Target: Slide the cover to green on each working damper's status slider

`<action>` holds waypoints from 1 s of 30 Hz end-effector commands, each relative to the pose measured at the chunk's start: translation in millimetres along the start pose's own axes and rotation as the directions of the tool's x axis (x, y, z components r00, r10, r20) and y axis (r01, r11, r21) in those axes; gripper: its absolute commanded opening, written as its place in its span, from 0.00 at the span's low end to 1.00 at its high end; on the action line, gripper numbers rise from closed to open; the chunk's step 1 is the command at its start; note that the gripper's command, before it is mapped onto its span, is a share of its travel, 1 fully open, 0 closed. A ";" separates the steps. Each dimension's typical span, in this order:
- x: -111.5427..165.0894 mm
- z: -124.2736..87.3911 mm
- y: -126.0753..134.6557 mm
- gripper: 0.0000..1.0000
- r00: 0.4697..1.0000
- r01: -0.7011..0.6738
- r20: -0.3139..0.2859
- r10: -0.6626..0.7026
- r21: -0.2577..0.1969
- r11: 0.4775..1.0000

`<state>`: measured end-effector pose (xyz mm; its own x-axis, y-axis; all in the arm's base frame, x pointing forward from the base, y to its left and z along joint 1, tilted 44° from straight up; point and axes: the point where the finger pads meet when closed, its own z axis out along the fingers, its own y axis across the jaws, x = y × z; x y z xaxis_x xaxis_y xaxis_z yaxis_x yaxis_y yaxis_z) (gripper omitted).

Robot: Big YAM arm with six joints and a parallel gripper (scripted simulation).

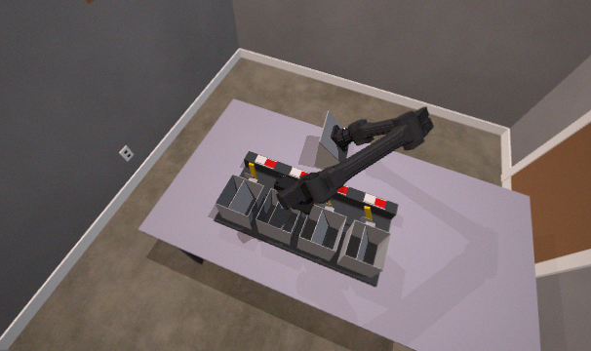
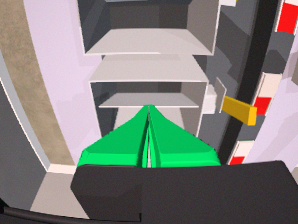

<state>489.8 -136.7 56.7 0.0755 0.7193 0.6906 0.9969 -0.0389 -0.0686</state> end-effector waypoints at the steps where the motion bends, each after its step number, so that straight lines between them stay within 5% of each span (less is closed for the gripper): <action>1: 12.2 0.1 -0.2 0.00 0.999 0.033 0.014 -0.032 -0.008 0.999; 5: -2.1 -11.9 -20.0 0.00 1.000 0.013 0.014 -0.013 -0.031 0.999; 24: 1.9 -4.5 -237.7 0.00 1.000 -0.001 0.002 0.001 -0.006 1.000; 28: 1.9 -2.9 -248.8 0.00 1.000 -0.003 -0.001 0.003 -0.004 1.000; 30: -2.9 -11.9 -224.6 0.00 0.998 0.048 0.036 -0.047 -0.019 0.999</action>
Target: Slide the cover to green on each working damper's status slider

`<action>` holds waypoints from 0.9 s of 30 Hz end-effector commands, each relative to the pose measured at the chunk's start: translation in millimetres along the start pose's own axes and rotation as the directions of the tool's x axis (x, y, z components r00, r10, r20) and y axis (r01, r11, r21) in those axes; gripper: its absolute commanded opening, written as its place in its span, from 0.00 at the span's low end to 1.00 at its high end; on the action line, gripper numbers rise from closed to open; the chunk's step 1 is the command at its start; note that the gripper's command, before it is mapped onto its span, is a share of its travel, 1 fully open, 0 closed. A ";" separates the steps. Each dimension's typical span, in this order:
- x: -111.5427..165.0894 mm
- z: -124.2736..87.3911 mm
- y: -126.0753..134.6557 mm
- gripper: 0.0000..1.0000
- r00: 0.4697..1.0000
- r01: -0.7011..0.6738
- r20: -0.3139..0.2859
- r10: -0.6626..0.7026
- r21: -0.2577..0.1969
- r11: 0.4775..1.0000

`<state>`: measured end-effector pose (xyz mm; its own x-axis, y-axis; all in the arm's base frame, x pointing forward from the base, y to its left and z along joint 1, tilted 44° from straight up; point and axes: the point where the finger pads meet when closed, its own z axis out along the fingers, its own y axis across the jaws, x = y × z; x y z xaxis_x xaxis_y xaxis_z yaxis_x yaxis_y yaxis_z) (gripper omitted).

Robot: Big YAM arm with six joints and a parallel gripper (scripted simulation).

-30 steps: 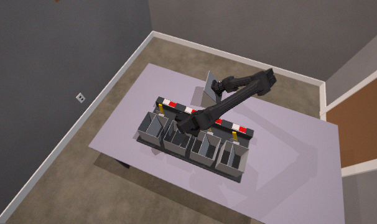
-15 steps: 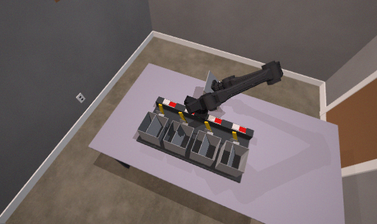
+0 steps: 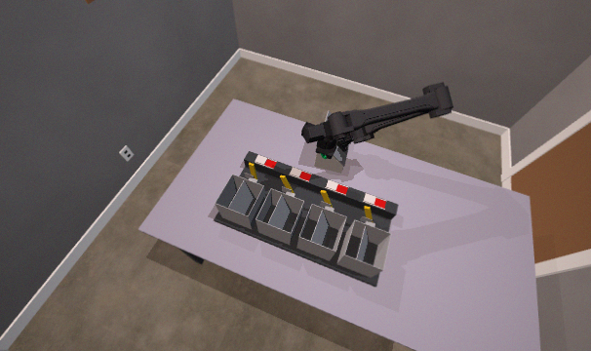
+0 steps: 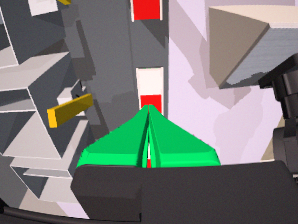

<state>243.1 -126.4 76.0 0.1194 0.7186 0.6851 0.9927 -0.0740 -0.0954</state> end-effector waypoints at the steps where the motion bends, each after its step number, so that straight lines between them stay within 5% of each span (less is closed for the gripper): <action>1: -4.0 -9.9 22.9 0.00 0.995 0.091 0.032 -0.091 -0.013 0.996; 3: 0.7 8.5 4.5 0.00 0.998 0.061 -0.009 -0.060 0.022 0.998; 10: 2.0 9.7 6.5 0.00 0.997 0.074 0.008 -0.074 0.005 0.997; 27: 0.0 65.6 4.5 0.00 0.999 0.043 -0.005 -0.043 0.016 0.999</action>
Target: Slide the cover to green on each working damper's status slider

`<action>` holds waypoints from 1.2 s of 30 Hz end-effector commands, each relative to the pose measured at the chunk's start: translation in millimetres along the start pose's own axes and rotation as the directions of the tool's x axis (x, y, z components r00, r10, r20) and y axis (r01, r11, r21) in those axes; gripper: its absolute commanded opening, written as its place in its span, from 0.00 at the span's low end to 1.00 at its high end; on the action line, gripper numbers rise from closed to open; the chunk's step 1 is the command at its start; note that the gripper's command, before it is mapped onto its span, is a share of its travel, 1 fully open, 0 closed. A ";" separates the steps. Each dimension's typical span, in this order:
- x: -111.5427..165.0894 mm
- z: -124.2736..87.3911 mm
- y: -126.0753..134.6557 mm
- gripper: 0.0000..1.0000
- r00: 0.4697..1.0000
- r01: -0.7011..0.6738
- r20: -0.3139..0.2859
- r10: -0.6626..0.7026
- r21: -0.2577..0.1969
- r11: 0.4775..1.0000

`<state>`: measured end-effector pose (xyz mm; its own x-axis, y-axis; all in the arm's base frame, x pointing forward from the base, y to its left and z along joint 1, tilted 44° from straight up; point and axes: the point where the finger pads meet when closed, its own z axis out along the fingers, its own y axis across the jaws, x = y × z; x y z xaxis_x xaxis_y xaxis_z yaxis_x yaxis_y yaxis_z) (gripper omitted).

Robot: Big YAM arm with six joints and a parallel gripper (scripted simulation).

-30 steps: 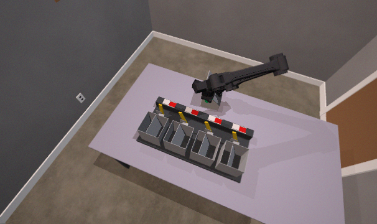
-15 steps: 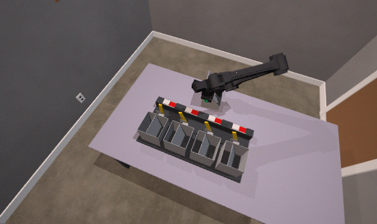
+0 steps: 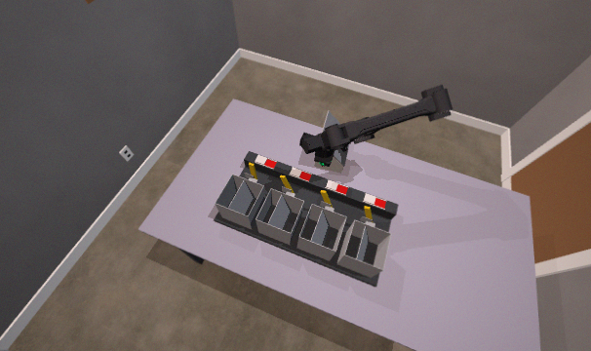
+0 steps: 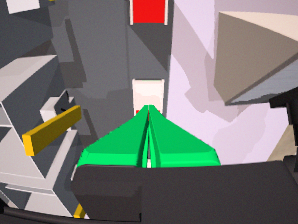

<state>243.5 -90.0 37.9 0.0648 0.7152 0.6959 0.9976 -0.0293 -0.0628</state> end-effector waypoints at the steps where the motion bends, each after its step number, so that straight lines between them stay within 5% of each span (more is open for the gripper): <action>1: -0.3 17.7 3.2 0.00 1.000 -0.012 0.004 0.012 0.009 1.000; 21: -0.1 90.9 1.3 0.00 1.000 -0.013 0.003 0.013 0.010 1.000; 36: 0.7 104.7 2.0 0.00 1.000 -0.007 0.008 0.007 0.005 1.000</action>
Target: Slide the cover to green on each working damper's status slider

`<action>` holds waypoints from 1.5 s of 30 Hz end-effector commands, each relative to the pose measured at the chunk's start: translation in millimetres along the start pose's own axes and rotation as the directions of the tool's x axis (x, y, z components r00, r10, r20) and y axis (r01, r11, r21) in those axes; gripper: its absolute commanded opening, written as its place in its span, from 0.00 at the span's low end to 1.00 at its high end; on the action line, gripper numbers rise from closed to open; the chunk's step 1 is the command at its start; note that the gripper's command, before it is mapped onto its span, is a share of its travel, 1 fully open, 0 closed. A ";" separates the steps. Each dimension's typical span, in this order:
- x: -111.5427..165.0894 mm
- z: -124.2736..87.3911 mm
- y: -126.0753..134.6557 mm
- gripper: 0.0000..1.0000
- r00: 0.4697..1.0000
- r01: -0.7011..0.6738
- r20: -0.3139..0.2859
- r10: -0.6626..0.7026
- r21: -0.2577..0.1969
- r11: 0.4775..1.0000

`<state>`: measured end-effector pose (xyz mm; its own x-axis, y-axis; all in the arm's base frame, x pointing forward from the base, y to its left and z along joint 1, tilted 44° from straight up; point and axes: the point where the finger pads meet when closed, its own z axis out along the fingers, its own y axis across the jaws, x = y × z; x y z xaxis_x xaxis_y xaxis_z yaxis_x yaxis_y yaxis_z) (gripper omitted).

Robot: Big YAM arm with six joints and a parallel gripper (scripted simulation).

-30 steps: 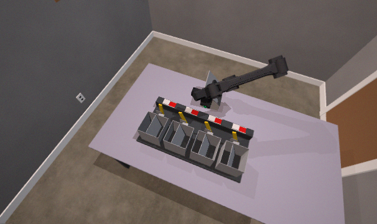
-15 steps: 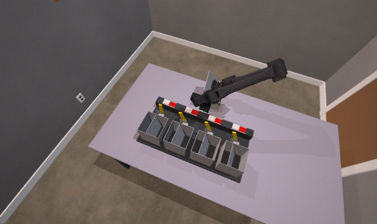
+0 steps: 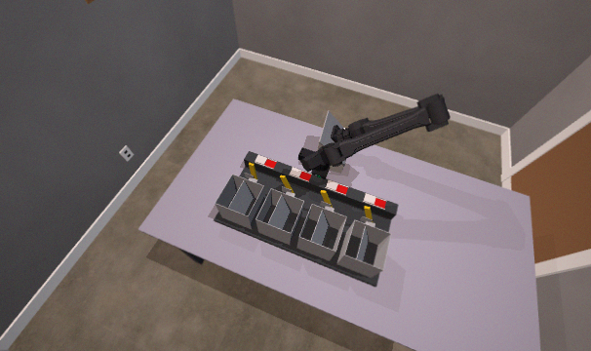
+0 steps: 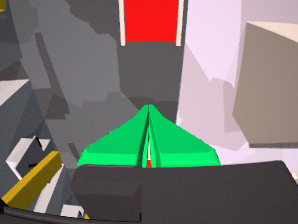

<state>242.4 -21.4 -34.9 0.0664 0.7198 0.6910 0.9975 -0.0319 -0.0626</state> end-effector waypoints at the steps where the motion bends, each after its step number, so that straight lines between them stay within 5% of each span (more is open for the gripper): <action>1: 3.0 4.9 -0.6 0.00 1.000 -0.009 -0.001 0.009 0.011 1.000; 15: 3.7 3.7 0.5 0.00 1.000 -0.007 0.000 0.007 0.008 1.000; 22: 32.2 3.2 -3.1 0.00 1.000 -0.010 -0.005 0.010 0.012 1.000; 45: 25.1 -2.9 6.8 0.00 1.000 -0.011 0.005 0.011 -0.015 1.000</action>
<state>241.9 0.7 -18.6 0.0706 0.7168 0.6937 0.9971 -0.0304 -0.0700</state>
